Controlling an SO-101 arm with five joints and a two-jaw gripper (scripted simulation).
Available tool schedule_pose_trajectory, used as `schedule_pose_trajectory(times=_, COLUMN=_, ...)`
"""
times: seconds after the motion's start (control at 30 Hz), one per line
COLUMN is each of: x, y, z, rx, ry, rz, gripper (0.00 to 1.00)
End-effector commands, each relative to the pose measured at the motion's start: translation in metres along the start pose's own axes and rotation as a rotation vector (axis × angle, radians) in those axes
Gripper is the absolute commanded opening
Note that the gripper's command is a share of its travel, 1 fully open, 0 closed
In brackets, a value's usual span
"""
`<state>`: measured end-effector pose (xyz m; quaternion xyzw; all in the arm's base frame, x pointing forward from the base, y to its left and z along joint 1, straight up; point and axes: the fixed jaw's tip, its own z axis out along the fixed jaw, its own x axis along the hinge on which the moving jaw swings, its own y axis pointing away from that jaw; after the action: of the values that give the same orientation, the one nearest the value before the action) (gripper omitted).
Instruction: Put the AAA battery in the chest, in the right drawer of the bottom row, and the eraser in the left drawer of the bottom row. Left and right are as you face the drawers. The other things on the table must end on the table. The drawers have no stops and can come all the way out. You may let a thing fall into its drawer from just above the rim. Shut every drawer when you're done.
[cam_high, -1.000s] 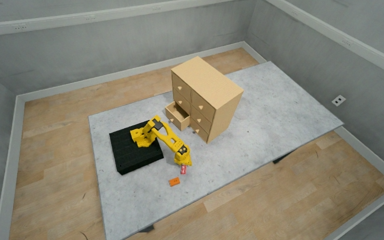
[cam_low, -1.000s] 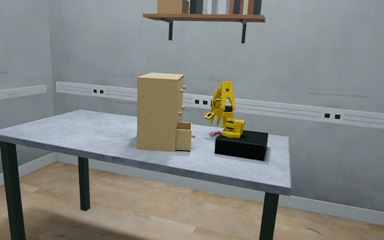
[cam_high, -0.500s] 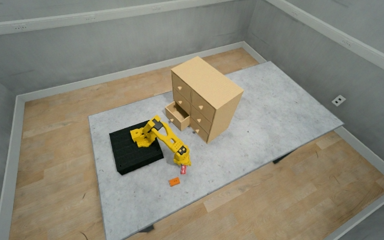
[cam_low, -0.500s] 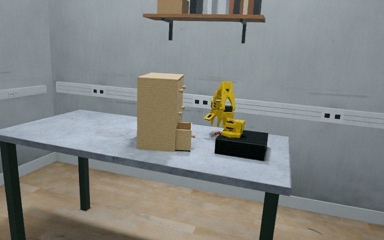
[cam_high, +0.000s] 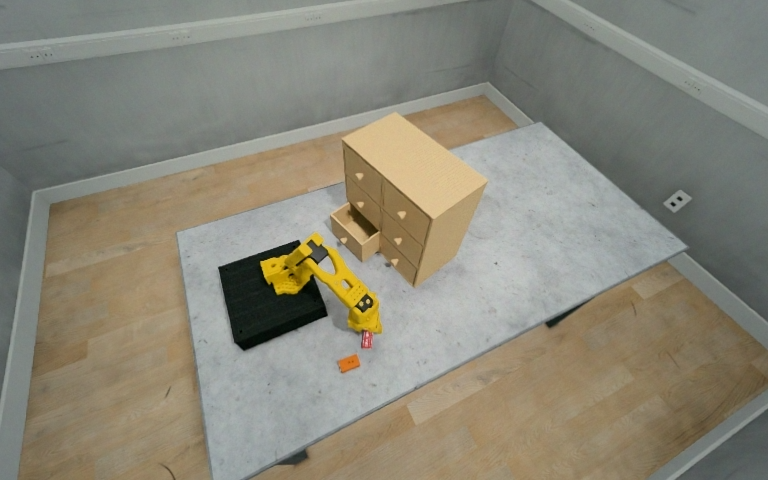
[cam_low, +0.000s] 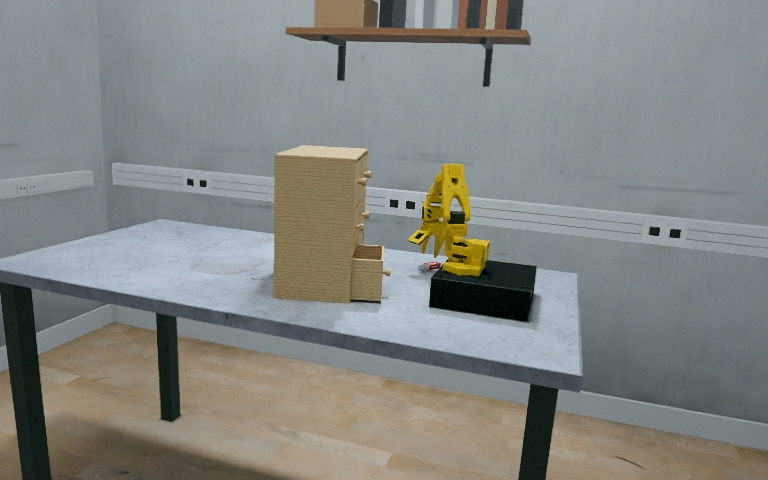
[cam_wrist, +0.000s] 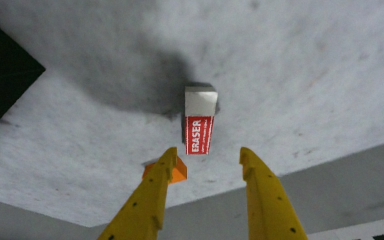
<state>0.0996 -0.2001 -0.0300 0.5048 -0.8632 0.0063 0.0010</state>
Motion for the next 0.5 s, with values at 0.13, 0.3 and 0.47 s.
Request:
schedule_pose_trajectory(times=0.13, x=0.000, y=0.001, z=0.009, rx=-0.010, ry=-0.008, rz=0.000, gripper=0.27)
schedule_pose_trajectory(times=0.3, x=0.000, y=0.001, z=0.009, rx=-0.010, ry=-0.008, rz=0.000, gripper=0.27)
schedule_pose_trajectory(times=0.47, x=0.000, y=0.000, z=0.022, rx=-0.010, ry=-0.008, rz=0.000, gripper=0.27)
